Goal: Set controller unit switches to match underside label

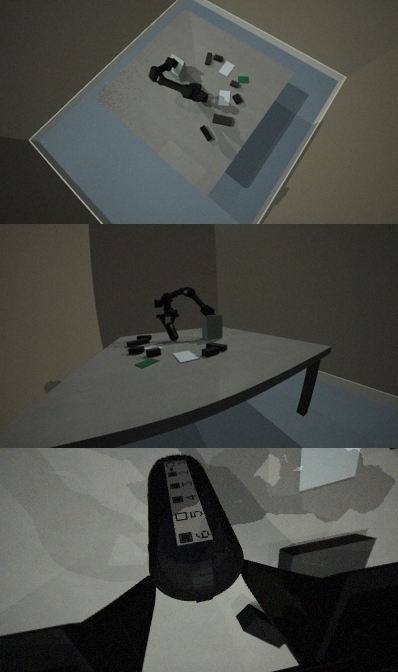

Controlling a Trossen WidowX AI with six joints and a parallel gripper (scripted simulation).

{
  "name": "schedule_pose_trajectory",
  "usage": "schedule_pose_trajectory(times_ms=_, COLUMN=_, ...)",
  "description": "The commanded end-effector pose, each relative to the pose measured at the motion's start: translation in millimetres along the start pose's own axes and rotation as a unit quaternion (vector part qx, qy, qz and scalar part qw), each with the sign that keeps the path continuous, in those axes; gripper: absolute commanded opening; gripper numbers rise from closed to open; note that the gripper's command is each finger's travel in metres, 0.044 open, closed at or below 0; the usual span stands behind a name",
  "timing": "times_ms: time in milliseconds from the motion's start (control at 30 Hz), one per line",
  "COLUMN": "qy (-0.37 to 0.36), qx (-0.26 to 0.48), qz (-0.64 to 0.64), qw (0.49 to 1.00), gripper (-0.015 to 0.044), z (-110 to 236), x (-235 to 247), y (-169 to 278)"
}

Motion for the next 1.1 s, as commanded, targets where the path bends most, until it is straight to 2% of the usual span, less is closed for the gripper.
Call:
schedule_pose_trajectory(times_ms=0, qy=-0.007, qx=-0.001, qz=0.002, qw=1.000, gripper=0.0338, z=-5.9, x=0.5, y=3.5)
schedule_pose_trajectory(times_ms=1067, qy=-0.007, qx=0.000, qz=0.002, qw=1.000, gripper=0.0338, z=-20.7, x=-1.7, y=24.2)
Point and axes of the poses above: the point midway between the two fingers, 35 mm back from their tips, its own z axis back along the fingers, its own x axis across the jaws, y = z × x, the point moved 6 cm from there along z, back along the fingers, and after that the axes turned 7 degrees about -z, right-handed, at the moved point
